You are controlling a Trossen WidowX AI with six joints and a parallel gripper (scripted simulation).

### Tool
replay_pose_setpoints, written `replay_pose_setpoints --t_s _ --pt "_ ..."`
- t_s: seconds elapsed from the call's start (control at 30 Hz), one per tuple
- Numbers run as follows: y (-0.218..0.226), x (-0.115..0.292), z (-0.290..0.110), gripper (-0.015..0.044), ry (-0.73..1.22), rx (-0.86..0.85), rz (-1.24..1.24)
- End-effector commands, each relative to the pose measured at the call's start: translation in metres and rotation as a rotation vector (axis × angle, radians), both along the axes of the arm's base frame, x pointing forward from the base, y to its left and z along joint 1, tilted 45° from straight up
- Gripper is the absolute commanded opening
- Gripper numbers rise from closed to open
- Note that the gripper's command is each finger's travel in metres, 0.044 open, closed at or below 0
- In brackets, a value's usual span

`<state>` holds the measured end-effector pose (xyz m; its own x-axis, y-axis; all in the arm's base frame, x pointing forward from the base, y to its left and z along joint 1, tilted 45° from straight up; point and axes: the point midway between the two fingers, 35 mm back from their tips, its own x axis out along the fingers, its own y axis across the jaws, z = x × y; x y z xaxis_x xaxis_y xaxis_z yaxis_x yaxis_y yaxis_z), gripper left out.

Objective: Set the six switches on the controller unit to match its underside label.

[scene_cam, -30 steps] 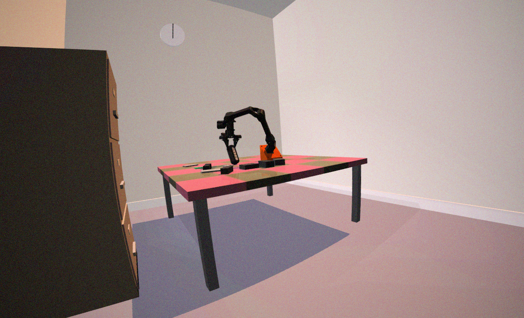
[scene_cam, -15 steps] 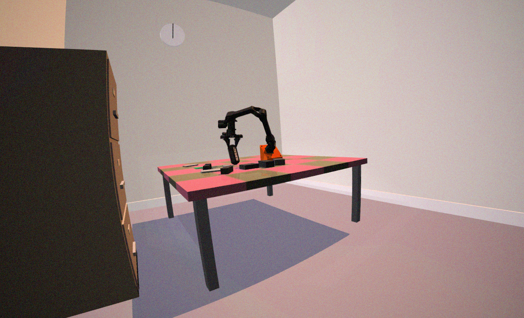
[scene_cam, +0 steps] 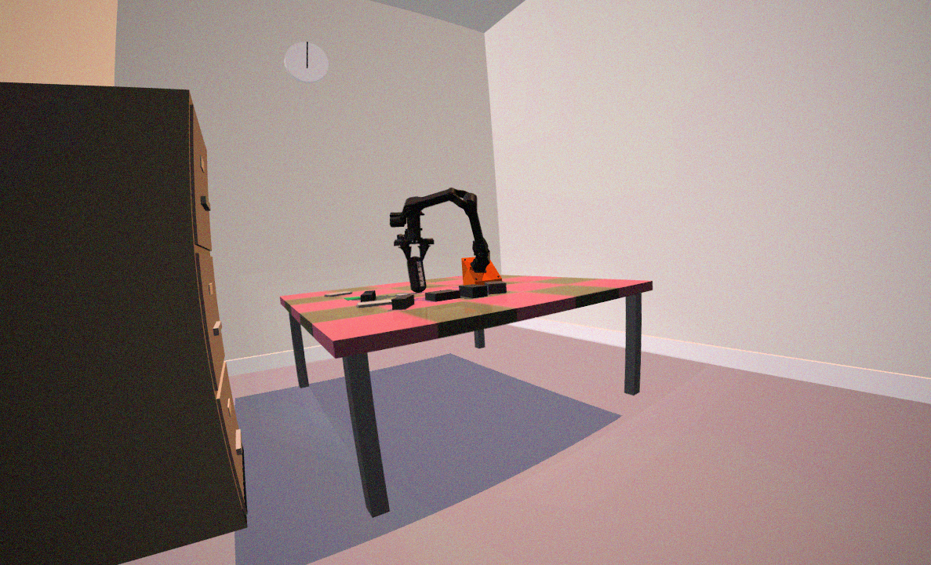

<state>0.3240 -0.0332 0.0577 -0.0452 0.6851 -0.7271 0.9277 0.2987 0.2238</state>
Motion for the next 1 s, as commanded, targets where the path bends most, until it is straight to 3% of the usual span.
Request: replay_pose_setpoints --t_s 0.0,0.97 --pt "0.012 -0.004 0.002 0.0338 0.015 0.021 0.007" --pt "0.035 -0.017 0.024 0.0338 0.016 0.023 0.007"
